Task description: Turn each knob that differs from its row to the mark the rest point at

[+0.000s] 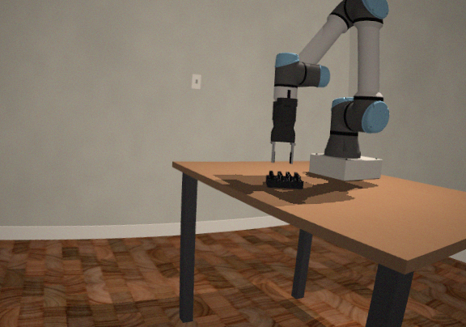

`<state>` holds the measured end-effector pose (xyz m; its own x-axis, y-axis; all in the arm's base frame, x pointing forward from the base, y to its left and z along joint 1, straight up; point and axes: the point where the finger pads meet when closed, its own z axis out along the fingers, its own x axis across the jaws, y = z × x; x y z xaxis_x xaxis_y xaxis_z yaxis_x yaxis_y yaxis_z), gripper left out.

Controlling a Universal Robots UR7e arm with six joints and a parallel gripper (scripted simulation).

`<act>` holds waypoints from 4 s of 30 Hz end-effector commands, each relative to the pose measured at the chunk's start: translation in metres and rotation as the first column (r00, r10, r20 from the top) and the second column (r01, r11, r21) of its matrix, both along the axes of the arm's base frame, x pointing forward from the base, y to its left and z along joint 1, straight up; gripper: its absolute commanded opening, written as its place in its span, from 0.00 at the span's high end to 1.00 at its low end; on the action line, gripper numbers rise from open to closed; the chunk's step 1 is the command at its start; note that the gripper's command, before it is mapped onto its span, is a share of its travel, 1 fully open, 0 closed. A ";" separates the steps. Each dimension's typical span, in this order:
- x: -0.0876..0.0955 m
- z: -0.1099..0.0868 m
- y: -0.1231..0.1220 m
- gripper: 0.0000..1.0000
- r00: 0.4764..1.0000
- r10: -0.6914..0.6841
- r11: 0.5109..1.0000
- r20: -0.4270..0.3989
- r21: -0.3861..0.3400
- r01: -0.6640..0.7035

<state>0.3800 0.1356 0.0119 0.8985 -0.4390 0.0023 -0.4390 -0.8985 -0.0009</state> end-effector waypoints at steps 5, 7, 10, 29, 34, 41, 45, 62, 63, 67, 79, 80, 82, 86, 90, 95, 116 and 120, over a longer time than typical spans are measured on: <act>-0.007 0.000 -0.014 0.00 1.000 0.000 1.000 0.001 0.000 0.000; -0.008 0.000 -0.016 0.00 1.000 0.000 1.000 0.001 0.000 0.000; -0.011 0.000 -0.022 0.00 1.000 0.000 1.000 0.001 0.000 0.000; -0.021 0.000 -0.040 0.00 1.000 0.000 1.000 0.001 0.000 0.000; -0.021 0.000 -0.040 0.00 1.000 0.000 1.000 0.001 0.000 0.000; -0.021 0.000 -0.040 0.00 1.000 0.000 1.000 0.001 0.000 0.000; -0.021 0.000 -0.040 0.00 1.000 0.000 1.000 0.001 0.000 0.000; -0.021 0.000 -0.040 0.00 1.000 0.000 1.000 0.001 0.000 0.000; -0.021 0.000 -0.040 0.00 1.000 0.000 1.000 0.001 0.000 0.000; -0.021 0.000 -0.040 0.00 1.000 0.000 1.000 0.001 0.000 0.000; -0.021 0.000 -0.040 0.00 1.000 0.000 1.000 0.001 0.000 0.000; -0.021 0.000 -0.040 0.00 1.000 0.000 1.000 0.001 0.000 0.000; -0.021 0.000 -0.040 0.00 1.000 0.000 1.000 0.001 0.000 0.000; -0.021 0.000 -0.040 0.00 1.000 0.000 1.000 0.001 0.000 0.000; -0.021 0.000 -0.040 0.00 1.000 0.000 1.000 0.001 0.000 0.000; -0.021 0.000 -0.040 0.00 1.000 0.000 1.000 0.001 0.000 0.000; -0.021 0.000 -0.040 0.00 1.000 0.000 1.000 0.001 0.000 0.000; -0.021 0.000 -0.040 0.00 1.000 -0.001 1.000 0.001 0.000 0.001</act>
